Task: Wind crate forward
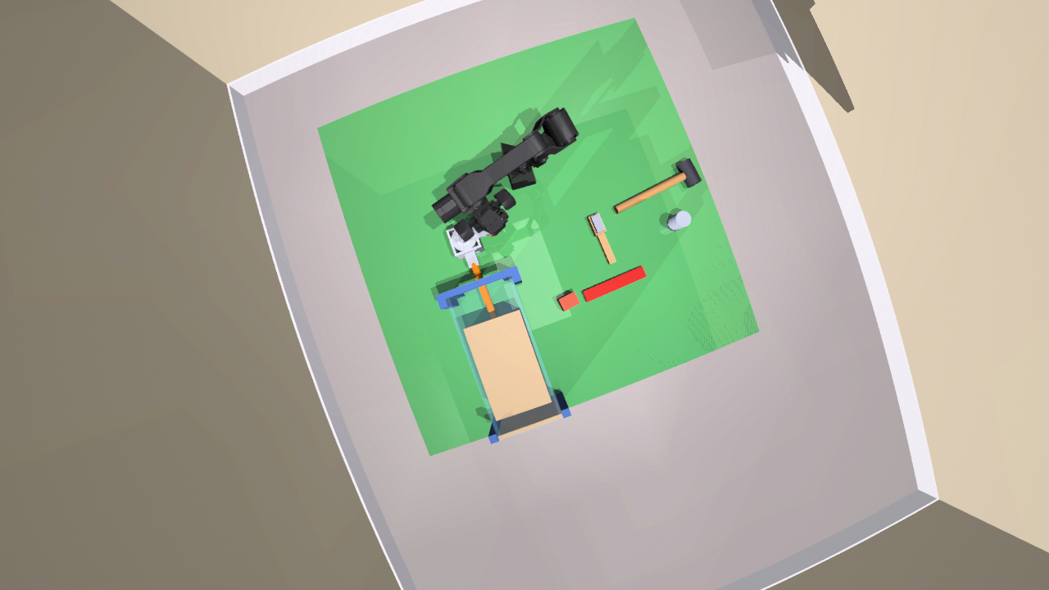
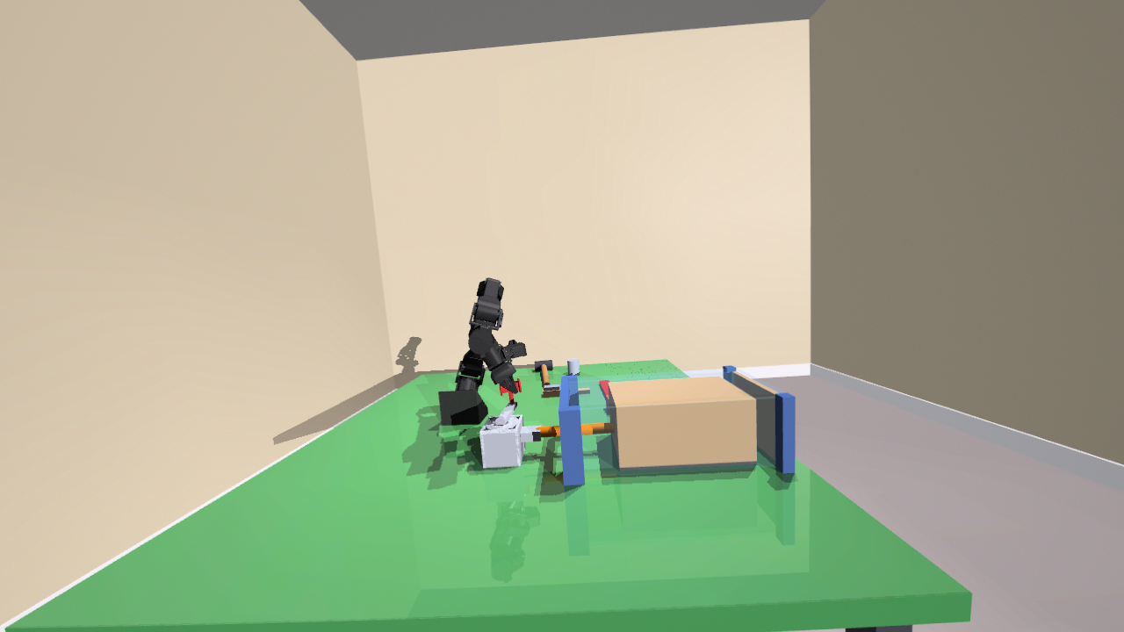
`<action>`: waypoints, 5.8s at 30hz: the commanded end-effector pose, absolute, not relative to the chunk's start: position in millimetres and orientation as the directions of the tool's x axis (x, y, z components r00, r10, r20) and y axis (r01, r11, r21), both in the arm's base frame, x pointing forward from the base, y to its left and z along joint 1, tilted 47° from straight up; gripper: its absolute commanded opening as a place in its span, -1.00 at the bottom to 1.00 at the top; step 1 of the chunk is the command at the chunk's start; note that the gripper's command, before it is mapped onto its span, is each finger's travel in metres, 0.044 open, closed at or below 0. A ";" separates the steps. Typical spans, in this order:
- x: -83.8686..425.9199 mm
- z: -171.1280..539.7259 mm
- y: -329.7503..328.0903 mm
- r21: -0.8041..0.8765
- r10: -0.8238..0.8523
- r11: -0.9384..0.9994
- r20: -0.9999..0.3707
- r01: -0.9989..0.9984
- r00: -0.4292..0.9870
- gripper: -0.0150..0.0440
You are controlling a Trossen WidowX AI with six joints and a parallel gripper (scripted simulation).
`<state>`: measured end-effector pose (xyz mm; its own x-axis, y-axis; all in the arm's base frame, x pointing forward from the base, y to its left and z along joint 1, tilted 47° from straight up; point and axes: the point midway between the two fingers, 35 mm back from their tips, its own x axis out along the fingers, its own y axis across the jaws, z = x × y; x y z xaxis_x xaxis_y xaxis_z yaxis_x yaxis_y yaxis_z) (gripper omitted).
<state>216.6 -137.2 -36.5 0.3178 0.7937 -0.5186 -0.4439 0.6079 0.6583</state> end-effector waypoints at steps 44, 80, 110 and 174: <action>156.5 -54.4 -158.3 0.663 0.794 0.607 -0.528 -0.438 0.301 -0.49; 130.2 -80.9 -188.3 0.662 0.792 0.609 -0.531 -0.437 0.300 -0.49; 124.6 -107.8 -216.9 0.660 0.790 0.611 -0.534 -0.437 0.300 -0.49; 177.0 -166.2 -272.3 0.654 0.787 0.615 -0.537 -0.440 0.303 -0.49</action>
<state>159.8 -266.8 -158.1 0.2783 0.8079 -0.5195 -0.4239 0.5886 0.6884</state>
